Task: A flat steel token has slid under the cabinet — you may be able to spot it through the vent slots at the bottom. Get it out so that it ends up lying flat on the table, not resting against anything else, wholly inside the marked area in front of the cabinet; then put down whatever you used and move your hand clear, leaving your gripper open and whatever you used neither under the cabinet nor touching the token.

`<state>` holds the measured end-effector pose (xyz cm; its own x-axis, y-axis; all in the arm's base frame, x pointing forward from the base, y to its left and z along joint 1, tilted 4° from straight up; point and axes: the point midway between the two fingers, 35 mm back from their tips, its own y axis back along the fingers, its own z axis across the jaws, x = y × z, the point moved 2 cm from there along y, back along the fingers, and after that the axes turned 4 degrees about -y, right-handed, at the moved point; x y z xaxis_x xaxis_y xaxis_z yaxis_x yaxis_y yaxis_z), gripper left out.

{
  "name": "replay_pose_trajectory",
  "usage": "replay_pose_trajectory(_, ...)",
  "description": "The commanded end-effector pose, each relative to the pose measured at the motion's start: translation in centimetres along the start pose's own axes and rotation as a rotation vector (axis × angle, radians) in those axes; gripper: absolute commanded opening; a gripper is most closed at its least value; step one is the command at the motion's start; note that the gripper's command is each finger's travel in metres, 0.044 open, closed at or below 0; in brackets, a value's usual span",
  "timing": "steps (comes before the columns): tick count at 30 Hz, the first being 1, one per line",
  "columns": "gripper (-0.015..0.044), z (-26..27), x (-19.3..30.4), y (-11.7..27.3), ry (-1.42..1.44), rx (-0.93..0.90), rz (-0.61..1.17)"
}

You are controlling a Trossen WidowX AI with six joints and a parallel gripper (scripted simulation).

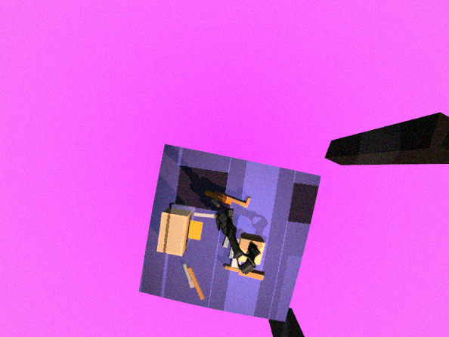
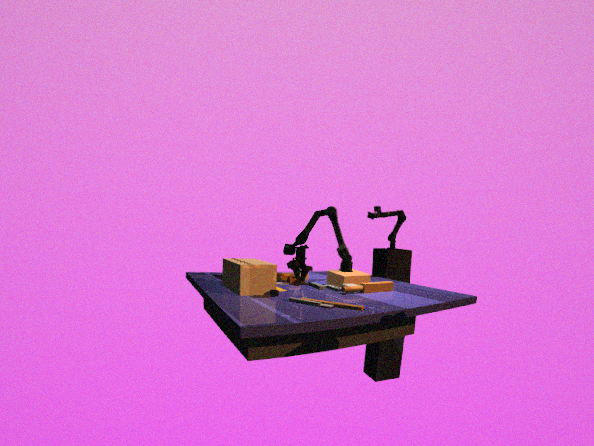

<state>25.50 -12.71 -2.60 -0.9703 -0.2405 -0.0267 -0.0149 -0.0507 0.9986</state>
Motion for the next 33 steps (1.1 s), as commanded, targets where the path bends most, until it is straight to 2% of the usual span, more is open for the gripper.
replay_pose_trajectory(1,0.027,0.0,0.0,-0.09,0.0,0.0,-0.001)
replay_pose_trajectory(10,0.027,0.01,-0.12,-0.46,-0.001,0.0,-0.001)
replay_pose_trajectory(15,0.0139,-0.02,-0.08,-0.21,0.002,0.002,-0.002)
replay_pose_trajectory(23,0.0085,-0.02,-0.08,-0.21,0.002,0.002,-0.002)
replay_pose_trajectory(26,0.0006,-0.02,-0.08,-0.21,0.002,0.002,-0.002)
replay_pose_trajectory(33,0.0,0.01,-0.42,-0.2,0.012,0.001,-0.002)
